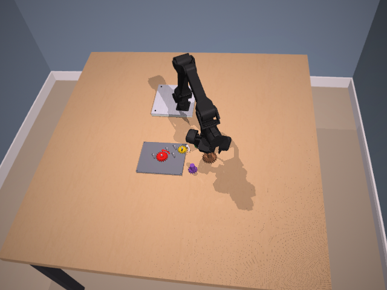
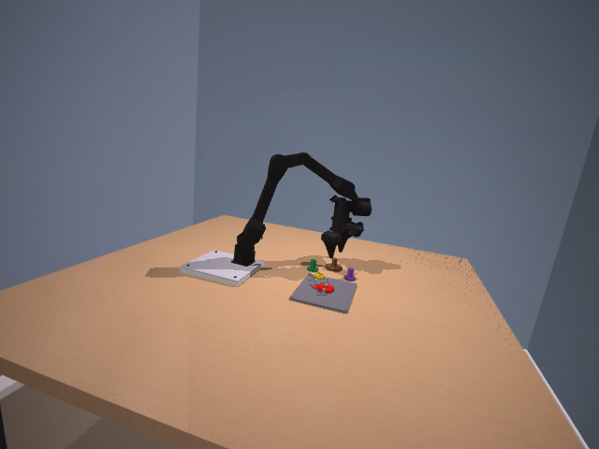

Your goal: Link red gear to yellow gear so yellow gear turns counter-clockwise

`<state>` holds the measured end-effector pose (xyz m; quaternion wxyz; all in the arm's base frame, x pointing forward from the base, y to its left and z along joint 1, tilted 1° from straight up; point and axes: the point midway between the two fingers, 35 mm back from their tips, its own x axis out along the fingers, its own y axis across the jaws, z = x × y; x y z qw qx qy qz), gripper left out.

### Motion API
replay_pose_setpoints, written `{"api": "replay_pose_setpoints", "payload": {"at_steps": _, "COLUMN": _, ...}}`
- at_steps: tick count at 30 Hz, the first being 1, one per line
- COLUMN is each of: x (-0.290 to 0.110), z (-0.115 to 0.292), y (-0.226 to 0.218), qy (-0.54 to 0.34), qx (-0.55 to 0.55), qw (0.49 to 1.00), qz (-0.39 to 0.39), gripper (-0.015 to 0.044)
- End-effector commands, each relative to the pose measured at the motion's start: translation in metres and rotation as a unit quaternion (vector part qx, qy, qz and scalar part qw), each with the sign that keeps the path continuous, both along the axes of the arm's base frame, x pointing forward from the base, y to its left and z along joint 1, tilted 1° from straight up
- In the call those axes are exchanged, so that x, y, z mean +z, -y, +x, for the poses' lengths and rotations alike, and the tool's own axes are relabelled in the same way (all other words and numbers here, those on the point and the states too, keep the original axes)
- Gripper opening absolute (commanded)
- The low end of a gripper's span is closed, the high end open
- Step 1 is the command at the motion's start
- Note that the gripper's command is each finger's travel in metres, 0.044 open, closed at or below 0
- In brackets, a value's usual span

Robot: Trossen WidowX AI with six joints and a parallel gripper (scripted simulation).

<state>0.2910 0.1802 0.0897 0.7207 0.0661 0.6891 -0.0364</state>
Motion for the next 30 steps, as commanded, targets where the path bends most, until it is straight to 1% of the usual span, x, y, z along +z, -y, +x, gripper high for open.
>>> {"api": "replay_pose_setpoints", "payload": {"at_steps": 1, "x": -0.006, "z": -0.001, "y": 0.0, "qy": -0.002, "qx": -0.002, "qw": 1.0, "qz": 0.0, "gripper": 0.044}}
{"api": "replay_pose_setpoints", "payload": {"at_steps": 14, "x": -0.026, "z": 0.0, "y": -0.001, "qy": -0.002, "qx": -0.002, "qw": 1.0, "qz": 0.0, "gripper": 0.044}}
{"api": "replay_pose_setpoints", "payload": {"at_steps": 19, "x": -0.027, "z": 0.0, "y": -0.001, "qy": -0.002, "qx": -0.002, "qw": 1.0, "qz": 0.0, "gripper": 0.044}}
{"api": "replay_pose_setpoints", "payload": {"at_steps": 30, "x": -0.027, "z": 0.0, "y": -0.001, "qy": -0.002, "qx": -0.002, "qw": 1.0, "qz": 0.0, "gripper": 0.0151}}
